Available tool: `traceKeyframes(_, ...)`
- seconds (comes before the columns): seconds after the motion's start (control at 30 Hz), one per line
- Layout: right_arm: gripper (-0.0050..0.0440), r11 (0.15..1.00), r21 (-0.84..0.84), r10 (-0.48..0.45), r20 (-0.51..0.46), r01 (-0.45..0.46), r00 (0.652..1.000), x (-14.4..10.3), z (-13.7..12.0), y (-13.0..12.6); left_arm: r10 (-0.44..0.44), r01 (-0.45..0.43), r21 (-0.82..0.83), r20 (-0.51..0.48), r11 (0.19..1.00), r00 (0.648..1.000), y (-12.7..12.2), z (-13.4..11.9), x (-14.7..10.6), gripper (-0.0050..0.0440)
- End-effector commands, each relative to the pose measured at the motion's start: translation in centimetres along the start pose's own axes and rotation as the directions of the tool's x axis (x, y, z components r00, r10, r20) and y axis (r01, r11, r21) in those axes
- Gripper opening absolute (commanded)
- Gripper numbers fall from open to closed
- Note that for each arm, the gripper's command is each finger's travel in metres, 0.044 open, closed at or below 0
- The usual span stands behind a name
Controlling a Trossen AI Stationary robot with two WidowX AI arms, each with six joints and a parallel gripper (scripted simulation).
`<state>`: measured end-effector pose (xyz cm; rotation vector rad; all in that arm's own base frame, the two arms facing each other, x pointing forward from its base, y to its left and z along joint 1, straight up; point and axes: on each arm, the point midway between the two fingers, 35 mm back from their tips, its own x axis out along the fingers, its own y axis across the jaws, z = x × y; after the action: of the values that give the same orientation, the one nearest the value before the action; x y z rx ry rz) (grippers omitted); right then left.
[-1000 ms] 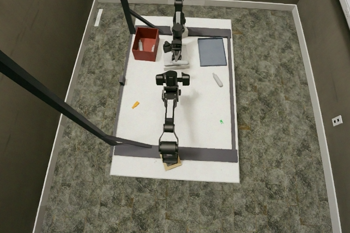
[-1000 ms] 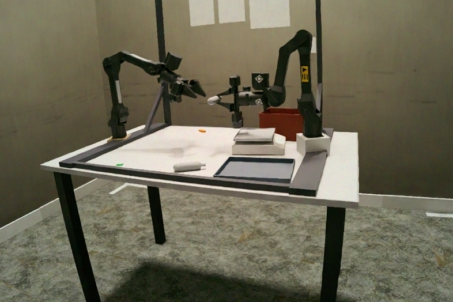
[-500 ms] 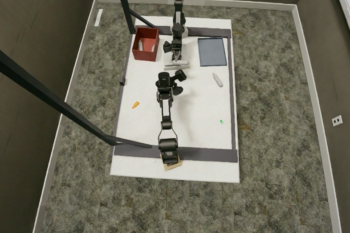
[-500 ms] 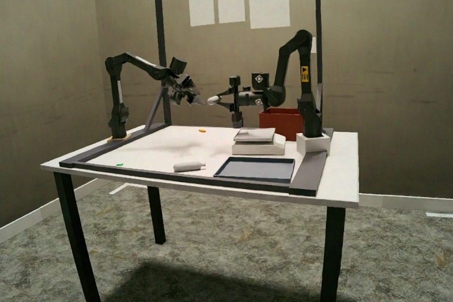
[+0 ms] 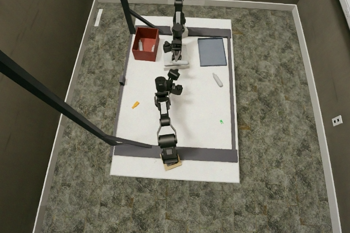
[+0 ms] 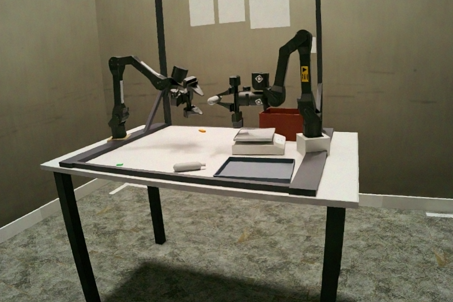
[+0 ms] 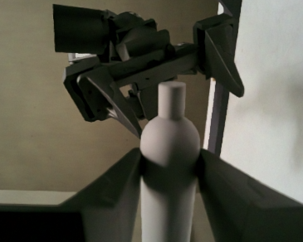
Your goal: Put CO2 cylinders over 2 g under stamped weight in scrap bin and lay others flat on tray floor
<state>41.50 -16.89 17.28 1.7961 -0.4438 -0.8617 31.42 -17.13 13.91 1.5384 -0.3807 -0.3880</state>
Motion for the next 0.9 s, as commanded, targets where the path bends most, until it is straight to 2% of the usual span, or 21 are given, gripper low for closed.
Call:
traceKeyframes(0.0,0.044,0.988,-0.143,0.064,-0.01,-0.065,0.998,0.1,0.0,-0.2,0.034,-0.034,0.001,0.0,0.999,0.999,1.1,0.0,0.2,-0.005)
traceKeyframes(0.07,0.044,0.978,-0.189,0.09,-0.016,-0.091,0.996,0.3,-0.1,0.0,0.034,-0.034,0.001,0.0,0.999,0.999,1.1,0.0,0.2,-0.005)
traceKeyframes(0.2,0.044,0.927,-0.363,0.094,-0.013,-0.092,0.995,0.9,0.5,-1.6,0.034,-0.034,0.001,0.0,0.999,0.999,1.1,0.0,0.2,-0.005)
traceKeyframes(0.43,0.044,0.8,-0.588,0.118,-0.038,-0.118,0.992,1.7,1.0,-3.0,0.034,-0.034,0.001,0.0,0.999,0.999,1.1,0.0,0.2,-0.005)
traceKeyframes(0.53,0.044,0.748,-0.649,0.141,-0.055,-0.142,0.989,1.9,1.0,-3.1,0.034,-0.034,0.001,0.0,0.999,0.999,1.1,0.0,0.2,-0.005)
traceKeyframes(0.6,0.044,0.748,-0.649,0.141,-0.055,-0.142,0.989,1.9,1.0,-3.1,0.034,-0.034,0.001,0.0,0.999,0.999,1.1,0.0,0.2,-0.005)
traceKeyframes(0.63,0.044,0.728,-0.662,0.173,-0.071,-0.176,0.982,1.9,0.8,-2.6,0.034,-0.034,0.001,0.0,0.999,0.999,1.1,0.0,0.2,-0.005)
traceKeyframes(0.87,0.044,0.557,-0.797,0.223,-0.127,-0.234,0.966,2.5,0.9,-3.0,0.034,-0.034,0.001,0.0,0.999,0.999,1.1,0.0,0.2,-0.005)
